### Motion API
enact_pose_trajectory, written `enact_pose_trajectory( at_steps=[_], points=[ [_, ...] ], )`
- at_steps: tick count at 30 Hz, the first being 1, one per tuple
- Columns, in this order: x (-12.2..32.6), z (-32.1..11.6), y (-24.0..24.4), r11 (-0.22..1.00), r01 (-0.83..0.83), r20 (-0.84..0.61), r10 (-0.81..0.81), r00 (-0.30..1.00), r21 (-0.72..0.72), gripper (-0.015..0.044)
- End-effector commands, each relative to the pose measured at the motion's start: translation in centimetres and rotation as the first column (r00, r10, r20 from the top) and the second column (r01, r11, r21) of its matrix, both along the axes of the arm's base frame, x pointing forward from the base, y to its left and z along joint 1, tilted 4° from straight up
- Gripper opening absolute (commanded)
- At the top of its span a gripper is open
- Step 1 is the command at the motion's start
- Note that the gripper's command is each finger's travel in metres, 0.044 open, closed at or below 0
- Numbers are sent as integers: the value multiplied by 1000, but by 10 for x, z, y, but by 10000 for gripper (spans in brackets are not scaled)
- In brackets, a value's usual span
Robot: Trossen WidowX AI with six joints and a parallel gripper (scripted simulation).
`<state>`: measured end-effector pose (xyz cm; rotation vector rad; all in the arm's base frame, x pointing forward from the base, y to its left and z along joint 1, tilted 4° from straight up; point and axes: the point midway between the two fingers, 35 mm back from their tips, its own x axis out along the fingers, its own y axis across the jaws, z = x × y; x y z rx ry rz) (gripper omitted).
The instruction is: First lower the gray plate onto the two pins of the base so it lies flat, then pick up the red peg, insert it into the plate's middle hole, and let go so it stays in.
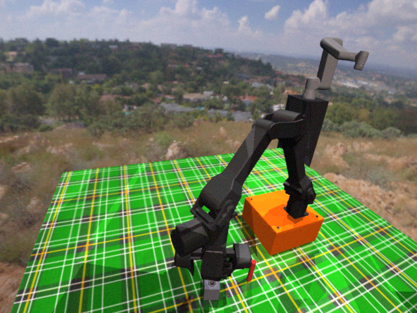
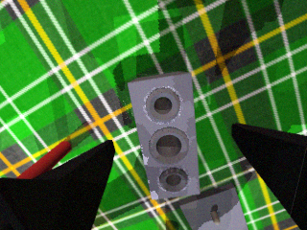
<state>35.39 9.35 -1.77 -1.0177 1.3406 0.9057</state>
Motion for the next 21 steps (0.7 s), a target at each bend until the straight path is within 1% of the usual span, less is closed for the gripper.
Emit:
enact_pose_trajectory(
  at_steps=[1,20,21],
  points=[
    [-3,-11,-2,1000,-5,-16,5,1000,-9,440],
    [-3,-38,-4,1000,-6,-16,6,1000,-9,440],
    [-3,-38,-4,1000,-6,-16,6,1000,-9,414]
  ],
)
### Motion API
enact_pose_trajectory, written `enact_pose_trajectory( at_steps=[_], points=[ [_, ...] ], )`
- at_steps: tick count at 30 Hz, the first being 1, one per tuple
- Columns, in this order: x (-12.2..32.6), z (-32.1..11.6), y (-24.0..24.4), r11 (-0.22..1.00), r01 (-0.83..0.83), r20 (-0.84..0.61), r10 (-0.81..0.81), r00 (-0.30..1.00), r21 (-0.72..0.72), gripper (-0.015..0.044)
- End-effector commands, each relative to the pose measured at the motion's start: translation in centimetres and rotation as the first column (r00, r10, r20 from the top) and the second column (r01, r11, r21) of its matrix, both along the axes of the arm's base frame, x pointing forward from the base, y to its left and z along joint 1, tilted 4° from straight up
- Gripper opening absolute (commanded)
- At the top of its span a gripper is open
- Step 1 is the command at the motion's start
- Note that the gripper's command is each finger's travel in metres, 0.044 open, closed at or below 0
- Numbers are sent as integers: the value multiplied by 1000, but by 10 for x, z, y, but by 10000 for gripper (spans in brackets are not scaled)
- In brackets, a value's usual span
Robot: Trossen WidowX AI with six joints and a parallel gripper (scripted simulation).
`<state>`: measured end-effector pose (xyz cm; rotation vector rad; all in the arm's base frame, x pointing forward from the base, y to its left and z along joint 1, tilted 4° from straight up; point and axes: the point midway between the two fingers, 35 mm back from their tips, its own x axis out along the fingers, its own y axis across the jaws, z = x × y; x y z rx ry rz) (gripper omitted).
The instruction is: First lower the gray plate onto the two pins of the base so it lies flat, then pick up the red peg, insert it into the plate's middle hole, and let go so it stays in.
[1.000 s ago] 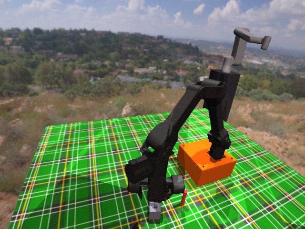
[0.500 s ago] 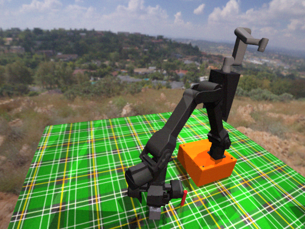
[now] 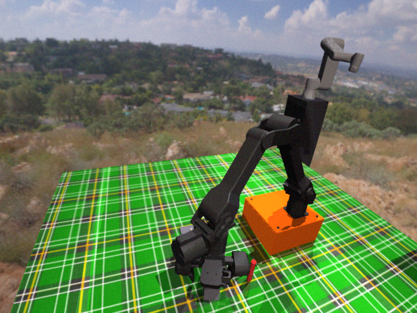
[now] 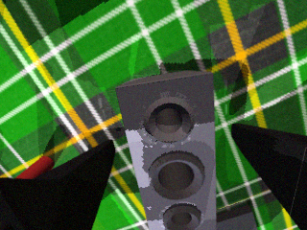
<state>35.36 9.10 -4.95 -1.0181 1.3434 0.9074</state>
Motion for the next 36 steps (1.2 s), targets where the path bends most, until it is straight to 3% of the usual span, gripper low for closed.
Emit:
enact_pose_trajectory(
  at_steps=[1,9,16,21,36],
  points=[
    [-3,-6,-2,1000,-5,-13,5,1000,-8,387],
    [-3,-6,-2,1000,-5,-13,5,1000,-8,178],
    [-3,-6,-2,1000,-5,-13,5,1000,-8,131],
    [-1,1,0,1000,-5,-13,5,1000,-8,0],
    [3,47,7,1000,-5,-12,5,1000,-7,0]
  ],
)
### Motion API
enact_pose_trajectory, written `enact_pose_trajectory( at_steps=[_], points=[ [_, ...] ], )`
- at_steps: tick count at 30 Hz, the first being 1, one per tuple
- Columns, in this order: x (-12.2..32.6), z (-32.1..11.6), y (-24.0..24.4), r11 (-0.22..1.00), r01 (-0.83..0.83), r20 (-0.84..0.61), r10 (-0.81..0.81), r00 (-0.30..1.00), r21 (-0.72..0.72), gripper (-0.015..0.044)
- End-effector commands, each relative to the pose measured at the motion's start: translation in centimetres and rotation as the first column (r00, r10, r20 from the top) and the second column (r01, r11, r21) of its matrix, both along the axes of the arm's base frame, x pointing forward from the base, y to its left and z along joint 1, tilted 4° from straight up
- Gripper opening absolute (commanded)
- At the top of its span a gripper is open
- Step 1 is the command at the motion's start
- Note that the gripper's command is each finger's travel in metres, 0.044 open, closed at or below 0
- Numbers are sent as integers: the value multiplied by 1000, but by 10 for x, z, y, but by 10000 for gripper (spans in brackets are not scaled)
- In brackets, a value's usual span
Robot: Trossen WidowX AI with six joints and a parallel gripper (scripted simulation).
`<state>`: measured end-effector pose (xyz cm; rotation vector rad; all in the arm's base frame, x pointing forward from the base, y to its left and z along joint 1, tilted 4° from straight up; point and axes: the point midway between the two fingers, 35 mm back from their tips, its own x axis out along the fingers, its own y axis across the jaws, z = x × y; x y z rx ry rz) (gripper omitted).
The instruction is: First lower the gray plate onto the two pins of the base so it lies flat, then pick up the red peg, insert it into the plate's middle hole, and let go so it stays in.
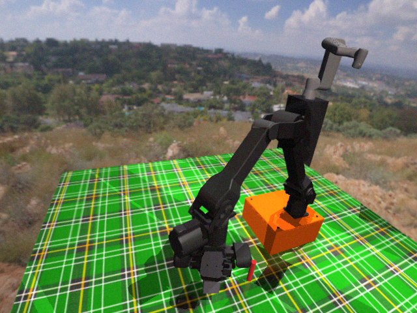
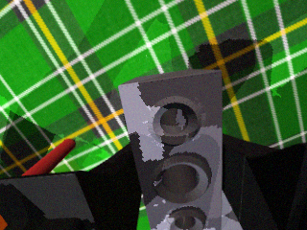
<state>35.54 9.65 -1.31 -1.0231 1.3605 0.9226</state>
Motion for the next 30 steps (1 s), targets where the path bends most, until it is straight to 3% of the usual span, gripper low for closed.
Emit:
enact_pose_trajectory(
  at_steps=[1,30],
  points=[
    [1,14,2,1000,4,8,-4,1000,0,0],
    [-6,91,5,1000,-3,8,3,1000,0,0]
  ],
)
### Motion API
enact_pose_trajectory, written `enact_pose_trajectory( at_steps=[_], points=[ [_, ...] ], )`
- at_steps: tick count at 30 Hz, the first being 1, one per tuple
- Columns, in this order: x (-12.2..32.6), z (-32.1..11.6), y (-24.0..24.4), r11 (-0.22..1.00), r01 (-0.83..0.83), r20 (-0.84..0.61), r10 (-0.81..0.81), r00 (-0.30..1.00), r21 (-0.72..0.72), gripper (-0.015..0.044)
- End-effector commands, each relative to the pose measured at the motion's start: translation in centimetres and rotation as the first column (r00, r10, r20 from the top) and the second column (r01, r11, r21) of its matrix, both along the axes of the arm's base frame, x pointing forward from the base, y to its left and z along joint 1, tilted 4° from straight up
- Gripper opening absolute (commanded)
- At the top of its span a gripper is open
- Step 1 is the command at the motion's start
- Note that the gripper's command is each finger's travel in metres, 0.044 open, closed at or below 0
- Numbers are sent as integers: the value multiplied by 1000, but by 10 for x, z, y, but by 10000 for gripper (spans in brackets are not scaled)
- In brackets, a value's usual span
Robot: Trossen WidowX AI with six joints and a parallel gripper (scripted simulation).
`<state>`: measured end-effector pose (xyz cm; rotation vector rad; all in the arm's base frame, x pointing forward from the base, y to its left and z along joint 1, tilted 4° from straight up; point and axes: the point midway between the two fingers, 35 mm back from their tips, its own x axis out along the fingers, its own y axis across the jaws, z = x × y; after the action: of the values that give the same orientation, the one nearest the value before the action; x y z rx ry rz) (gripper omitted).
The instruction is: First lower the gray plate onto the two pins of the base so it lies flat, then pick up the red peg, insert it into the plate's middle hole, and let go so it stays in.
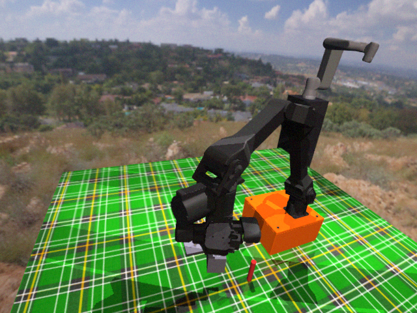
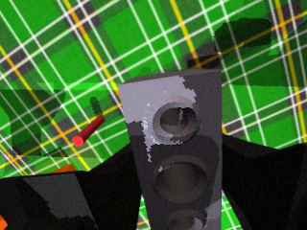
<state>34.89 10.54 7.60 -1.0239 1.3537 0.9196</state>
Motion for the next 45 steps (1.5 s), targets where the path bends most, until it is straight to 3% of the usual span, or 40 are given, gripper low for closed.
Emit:
enact_pose_trajectory(
  at_steps=[1,45],
  points=[
    [1,0,-7,1000,-7,1,7,1000,-2,0],
    [10,-50,-142,979,-202,-12,202,979,-16,0]
  ],
)
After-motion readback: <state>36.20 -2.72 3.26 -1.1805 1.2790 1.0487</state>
